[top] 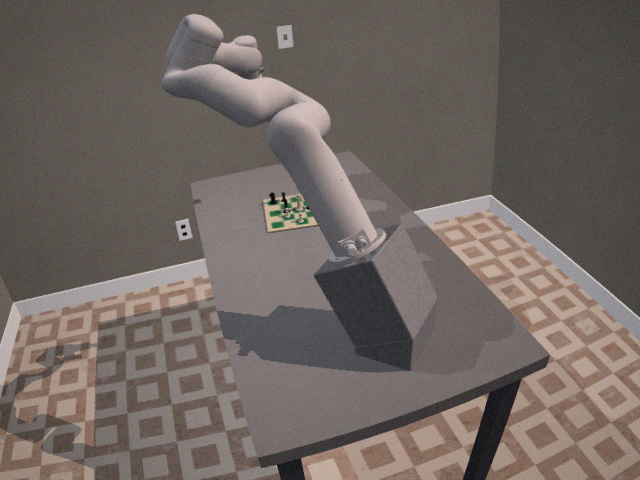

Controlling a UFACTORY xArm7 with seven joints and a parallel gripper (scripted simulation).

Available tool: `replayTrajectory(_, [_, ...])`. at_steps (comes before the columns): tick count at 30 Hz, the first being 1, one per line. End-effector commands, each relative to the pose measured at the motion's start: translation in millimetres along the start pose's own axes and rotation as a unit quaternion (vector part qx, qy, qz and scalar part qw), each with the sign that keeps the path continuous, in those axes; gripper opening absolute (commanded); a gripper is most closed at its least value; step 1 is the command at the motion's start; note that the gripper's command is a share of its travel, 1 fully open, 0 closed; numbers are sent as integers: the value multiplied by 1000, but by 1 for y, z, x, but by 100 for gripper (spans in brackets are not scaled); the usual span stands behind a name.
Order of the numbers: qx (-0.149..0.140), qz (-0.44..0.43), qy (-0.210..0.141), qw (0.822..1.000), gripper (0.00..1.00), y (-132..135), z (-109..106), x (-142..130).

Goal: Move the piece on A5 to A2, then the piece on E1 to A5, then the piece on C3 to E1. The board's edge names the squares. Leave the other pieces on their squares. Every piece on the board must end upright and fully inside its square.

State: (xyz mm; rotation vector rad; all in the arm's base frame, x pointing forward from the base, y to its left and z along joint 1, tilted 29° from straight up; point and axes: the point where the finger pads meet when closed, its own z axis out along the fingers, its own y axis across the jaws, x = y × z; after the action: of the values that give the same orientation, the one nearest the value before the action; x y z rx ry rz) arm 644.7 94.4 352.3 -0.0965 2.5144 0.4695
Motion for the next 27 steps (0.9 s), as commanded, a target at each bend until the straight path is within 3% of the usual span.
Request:
replayTrajectory(1, [-5, -91, -42, 995, 100, 31, -47, -18])
replayTrajectory(2, [-5, -91, -42, 995, 100, 31, -47, -18])
replayTrajectory(3, [-10, -138, -59, 989, 100, 44, -69, -27])
replayTrajectory(4, [-10, -138, -59, 989, 100, 44, -69, -27])
replayTrajectory(5, [-14, -184, -77, 980, 100, 55, -91, -34])
replayTrajectory(9, [-14, -184, -77, 980, 100, 55, -91, -34])
replayTrajectory(11, [-20, -271, -109, 956, 100, 67, -131, -45])
replayTrajectory(13, [-20, -271, -109, 956, 100, 67, -131, -45])
replayTrajectory(14, [-23, -311, -123, 942, 100, 68, -147, -49])
replayTrajectory(15, [-23, -311, -123, 942, 100, 68, -147, -49])
replayTrajectory(18, [-28, -401, -145, 904, 100, 57, -172, -58])
replayTrajectory(20, [-30, -444, -145, 884, 100, 40, -166, -59])
replayTrajectory(23, [-32, -509, -139, 849, 100, 13, -127, -54])
replayTrajectory(24, [-33, -528, -142, 837, 100, 13, -127, -54])
replayTrajectory(26, [-33, -528, -142, 837, 100, 13, -127, -54])
replayTrajectory(27, [-35, -581, -139, 801, 100, 5, -107, -49])
